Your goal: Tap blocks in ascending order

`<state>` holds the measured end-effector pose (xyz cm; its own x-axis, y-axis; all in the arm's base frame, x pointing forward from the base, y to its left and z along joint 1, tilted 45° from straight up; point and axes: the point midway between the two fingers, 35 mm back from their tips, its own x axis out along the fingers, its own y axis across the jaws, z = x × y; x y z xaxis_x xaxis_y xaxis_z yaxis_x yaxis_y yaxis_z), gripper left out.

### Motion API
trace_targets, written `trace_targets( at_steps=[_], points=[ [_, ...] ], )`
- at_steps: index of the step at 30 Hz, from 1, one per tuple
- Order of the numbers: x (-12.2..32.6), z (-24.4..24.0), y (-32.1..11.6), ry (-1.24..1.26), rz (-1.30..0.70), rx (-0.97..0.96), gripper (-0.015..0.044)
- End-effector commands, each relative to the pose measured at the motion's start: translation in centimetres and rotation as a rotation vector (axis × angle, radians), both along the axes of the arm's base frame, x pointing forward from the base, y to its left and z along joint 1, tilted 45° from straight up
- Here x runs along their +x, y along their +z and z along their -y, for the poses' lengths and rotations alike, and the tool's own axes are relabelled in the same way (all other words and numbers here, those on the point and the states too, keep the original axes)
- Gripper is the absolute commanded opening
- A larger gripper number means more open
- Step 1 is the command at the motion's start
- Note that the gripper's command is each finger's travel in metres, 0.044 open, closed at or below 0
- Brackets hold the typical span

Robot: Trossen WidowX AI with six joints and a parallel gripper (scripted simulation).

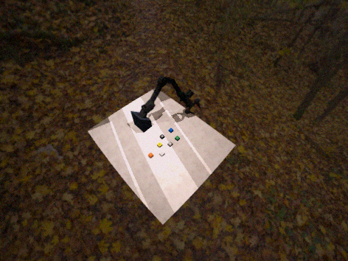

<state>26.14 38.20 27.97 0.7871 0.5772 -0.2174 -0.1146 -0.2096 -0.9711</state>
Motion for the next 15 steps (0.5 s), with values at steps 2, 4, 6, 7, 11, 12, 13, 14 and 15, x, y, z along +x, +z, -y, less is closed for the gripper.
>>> trace_targets(
  at_steps=[2,4,6,7,11,12,13,14,15],
  points=[
    [7.2,4.4,-4.2,-0.148,-0.171,-0.012,0.0400],
    [9.6,6.6,-5.9,-0.211,-0.244,-0.011,0.0400],
    [11.8,8.9,-8.3,-0.272,-0.331,-0.018,0.0400],
    [12.8,10.1,-9.5,-0.303,-0.376,-0.020,0.0400],
    [15.9,15.6,-14.3,-0.439,-0.566,-0.006,0.0400],
    [16.5,17.1,-15.4,-0.475,-0.615,0.003,0.0400],
    [17.0,18.6,-16.6,-0.512,-0.666,0.013,0.0400],
    [17.3,20.1,-17.7,-0.548,-0.718,0.024,0.0400],
    [17.6,21.7,-18.9,-0.584,-0.772,0.036,0.0400]
  ],
)
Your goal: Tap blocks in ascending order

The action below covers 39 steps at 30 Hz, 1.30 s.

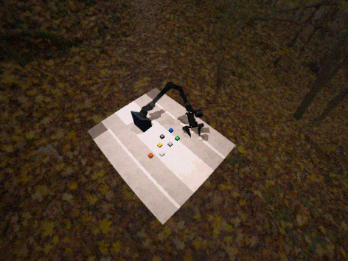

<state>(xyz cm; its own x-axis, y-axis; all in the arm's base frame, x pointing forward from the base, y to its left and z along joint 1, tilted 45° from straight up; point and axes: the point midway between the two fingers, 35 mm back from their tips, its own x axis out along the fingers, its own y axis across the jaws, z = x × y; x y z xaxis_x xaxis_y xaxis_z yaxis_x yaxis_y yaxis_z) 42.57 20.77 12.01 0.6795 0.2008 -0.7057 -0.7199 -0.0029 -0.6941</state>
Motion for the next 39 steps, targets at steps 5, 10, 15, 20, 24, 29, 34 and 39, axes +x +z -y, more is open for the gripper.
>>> trace_targets(
  at_steps=[5,10,15,20,24,29,34,39],
  points=[
    [1.2,12.2,-8.4,-0.337,-0.395,0.133,0.0400],
    [-0.9,19.6,-13.1,-0.578,-0.657,0.271,0.0400],
    [-4.6,25.7,-16.6,-0.826,-0.908,0.459,0.0400],
    [-8.9,30.4,-18.9,-1.076,-1.141,0.704,0.0400],
    [-12.3,33.4,-20.1,-1.236,-1.292,0.927,0.0400],
    [-14.0,34.9,-20.9,-1.266,-1.334,1.046,0.0400],
    [-14.0,34.9,-20.9,-1.266,-1.334,1.046,0.0400],
    [-14.0,34.9,-20.9,-1.266,-1.334,1.046,0.0400]
  ],
)
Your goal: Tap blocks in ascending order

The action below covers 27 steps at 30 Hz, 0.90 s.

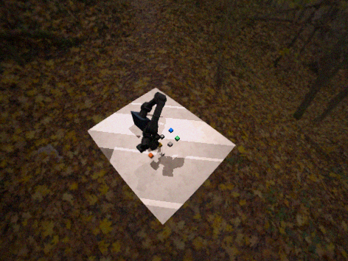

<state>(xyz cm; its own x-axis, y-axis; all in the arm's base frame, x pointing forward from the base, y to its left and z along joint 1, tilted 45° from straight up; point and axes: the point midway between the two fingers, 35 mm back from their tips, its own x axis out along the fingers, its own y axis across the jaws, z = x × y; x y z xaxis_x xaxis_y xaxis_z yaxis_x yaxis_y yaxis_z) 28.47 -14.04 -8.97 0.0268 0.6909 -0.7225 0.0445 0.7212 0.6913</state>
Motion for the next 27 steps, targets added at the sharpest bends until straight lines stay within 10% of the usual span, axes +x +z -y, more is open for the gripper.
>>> trace_targets(
  at_steps=[1,27],
  points=[
    [0.1,0.1,0.1,-0.002,0.008,0.004,0.0400],
    [-1.4,-8.8,8.5,-0.002,0.005,0.011,0.0400]
  ],
)
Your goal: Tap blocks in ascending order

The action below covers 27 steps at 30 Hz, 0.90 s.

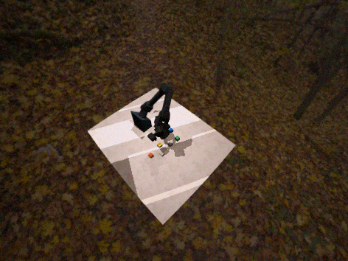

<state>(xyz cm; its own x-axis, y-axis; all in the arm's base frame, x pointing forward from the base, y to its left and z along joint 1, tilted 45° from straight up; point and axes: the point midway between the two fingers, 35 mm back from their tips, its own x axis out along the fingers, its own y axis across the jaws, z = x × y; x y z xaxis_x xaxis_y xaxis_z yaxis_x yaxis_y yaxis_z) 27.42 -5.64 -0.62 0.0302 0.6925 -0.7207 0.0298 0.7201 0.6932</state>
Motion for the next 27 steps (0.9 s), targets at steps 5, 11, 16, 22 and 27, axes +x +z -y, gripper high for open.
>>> trace_targets(
  at_steps=[5,11,16,22,27],
  points=[
    [-0.3,-0.4,0.1,-0.011,-0.008,0.009,0.0400],
    [-0.3,-0.4,0.1,-0.011,-0.008,0.009,0.0400],
    [-0.3,-0.4,0.1,-0.011,-0.008,0.009,0.0400],
    [-3.0,-3.7,3.5,-0.011,-0.010,0.010,0.0400],
    [-4.8,-5.5,4.9,-0.011,-0.011,0.012,0.0400]
  ],
)
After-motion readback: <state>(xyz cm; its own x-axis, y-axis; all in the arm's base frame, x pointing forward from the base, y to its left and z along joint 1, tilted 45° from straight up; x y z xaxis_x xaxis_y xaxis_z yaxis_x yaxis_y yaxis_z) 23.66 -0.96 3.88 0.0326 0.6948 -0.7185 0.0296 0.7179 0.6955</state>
